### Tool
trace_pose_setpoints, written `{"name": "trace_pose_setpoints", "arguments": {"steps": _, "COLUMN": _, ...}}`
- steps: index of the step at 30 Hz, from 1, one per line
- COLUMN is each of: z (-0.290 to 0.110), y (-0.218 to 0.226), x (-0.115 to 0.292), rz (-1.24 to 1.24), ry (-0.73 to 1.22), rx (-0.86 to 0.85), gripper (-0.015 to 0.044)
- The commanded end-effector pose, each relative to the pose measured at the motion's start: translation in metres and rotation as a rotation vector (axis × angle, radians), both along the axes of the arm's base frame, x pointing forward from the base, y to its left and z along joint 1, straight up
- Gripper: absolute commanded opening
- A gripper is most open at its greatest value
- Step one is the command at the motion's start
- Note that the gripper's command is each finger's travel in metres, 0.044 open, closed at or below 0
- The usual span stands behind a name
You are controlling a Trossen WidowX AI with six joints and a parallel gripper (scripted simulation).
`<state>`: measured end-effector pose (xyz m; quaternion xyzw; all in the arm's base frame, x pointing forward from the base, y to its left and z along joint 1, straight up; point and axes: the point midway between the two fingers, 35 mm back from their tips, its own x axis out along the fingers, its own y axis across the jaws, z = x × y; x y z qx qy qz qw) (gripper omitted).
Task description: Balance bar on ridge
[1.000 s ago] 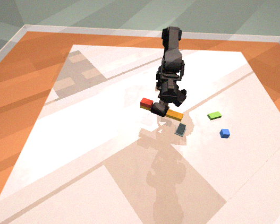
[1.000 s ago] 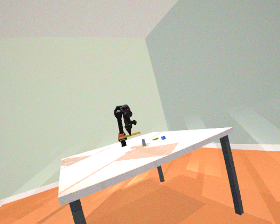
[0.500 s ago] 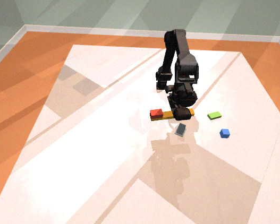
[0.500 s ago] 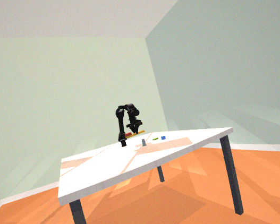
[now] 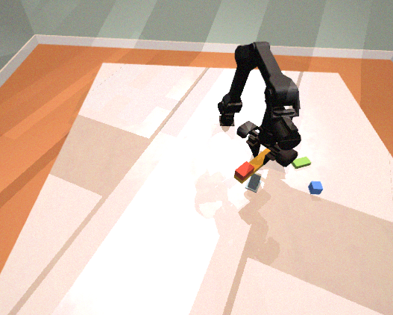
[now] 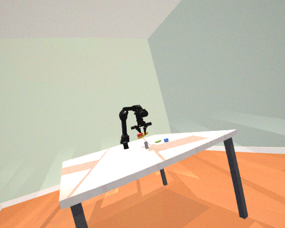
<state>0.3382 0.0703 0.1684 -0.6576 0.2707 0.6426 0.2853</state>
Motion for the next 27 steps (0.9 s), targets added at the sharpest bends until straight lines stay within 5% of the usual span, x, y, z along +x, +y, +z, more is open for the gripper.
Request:
{"name": "trace_pose_setpoints", "arguments": {"steps": 1, "z": -0.001, "y": 0.014, "x": -0.006, "rz": 0.182, "ry": -0.006, "rx": -0.008, "gripper": 0.0}}
{"name": "trace_pose_setpoints", "arguments": {"steps": 27, "z": -0.031, "y": 0.018, "x": -0.017, "rz": 0.32, "ry": -0.006, "rx": -0.011, "gripper": 0.0}}
